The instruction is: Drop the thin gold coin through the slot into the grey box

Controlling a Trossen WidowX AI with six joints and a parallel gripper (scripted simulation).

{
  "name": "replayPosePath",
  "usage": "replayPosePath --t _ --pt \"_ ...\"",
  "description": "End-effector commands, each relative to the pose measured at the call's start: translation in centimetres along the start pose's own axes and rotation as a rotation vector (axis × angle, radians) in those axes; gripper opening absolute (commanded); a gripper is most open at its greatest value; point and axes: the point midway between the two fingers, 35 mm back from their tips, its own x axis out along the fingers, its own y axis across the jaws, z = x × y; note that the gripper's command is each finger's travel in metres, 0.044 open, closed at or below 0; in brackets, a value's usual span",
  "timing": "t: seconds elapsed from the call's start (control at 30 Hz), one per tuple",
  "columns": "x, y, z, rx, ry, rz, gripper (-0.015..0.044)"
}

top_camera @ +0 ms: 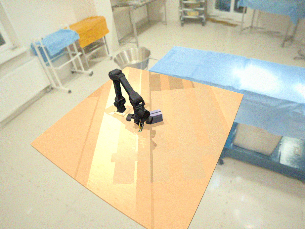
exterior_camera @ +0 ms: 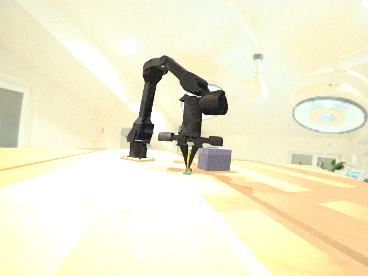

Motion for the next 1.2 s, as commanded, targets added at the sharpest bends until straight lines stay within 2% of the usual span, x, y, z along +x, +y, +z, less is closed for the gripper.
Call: replayPosePath --t 0.0,1.17 --pt "-1.0 -0.3 -0.3 -0.003 0.009 -0.008 0.0" --pt "-9.2 -0.1 -0.1 -0.003 0.009 -0.008 0.0"
